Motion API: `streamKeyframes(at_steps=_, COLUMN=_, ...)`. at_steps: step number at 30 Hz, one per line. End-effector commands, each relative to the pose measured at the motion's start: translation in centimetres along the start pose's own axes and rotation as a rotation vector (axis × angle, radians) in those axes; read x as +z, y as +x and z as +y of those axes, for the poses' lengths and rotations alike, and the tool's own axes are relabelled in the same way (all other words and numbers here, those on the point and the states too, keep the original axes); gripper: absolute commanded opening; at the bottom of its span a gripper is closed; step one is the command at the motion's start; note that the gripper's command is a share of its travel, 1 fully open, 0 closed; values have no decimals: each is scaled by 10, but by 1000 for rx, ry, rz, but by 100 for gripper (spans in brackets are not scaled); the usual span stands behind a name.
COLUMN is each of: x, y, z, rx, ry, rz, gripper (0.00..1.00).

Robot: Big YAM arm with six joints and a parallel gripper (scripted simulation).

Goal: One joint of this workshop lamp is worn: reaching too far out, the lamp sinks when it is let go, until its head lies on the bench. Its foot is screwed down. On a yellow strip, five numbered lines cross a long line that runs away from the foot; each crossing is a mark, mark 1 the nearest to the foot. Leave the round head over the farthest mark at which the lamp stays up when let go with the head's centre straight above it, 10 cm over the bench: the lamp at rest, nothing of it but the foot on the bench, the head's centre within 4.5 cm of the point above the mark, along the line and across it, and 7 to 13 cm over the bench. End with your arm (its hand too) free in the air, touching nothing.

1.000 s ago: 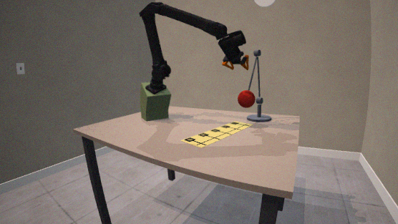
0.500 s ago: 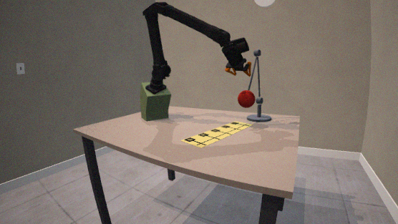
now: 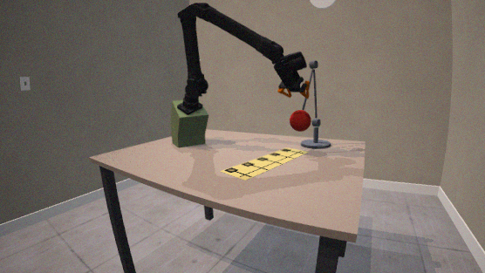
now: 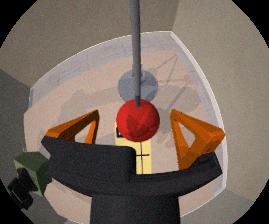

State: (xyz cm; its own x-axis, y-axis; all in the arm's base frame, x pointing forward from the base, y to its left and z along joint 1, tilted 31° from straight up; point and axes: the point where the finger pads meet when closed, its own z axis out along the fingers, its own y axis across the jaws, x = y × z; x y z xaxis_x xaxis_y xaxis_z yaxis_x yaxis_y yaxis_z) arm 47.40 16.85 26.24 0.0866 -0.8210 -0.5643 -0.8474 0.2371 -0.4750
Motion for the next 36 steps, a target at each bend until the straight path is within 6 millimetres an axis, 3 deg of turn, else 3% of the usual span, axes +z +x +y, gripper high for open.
streamKeyframes(at_steps=1, x=6, y=-13, z=-1, rx=-13, ry=7, rz=-20, gripper=100)
streamKeyframes(at_steps=15, x=39, y=-6, z=-7, rx=-13, ry=21, rz=-11, gripper=100)
streamKeyframes(at_steps=36, x=52, y=-28, z=-4, rx=-24, ry=21, rz=-41, gripper=100)
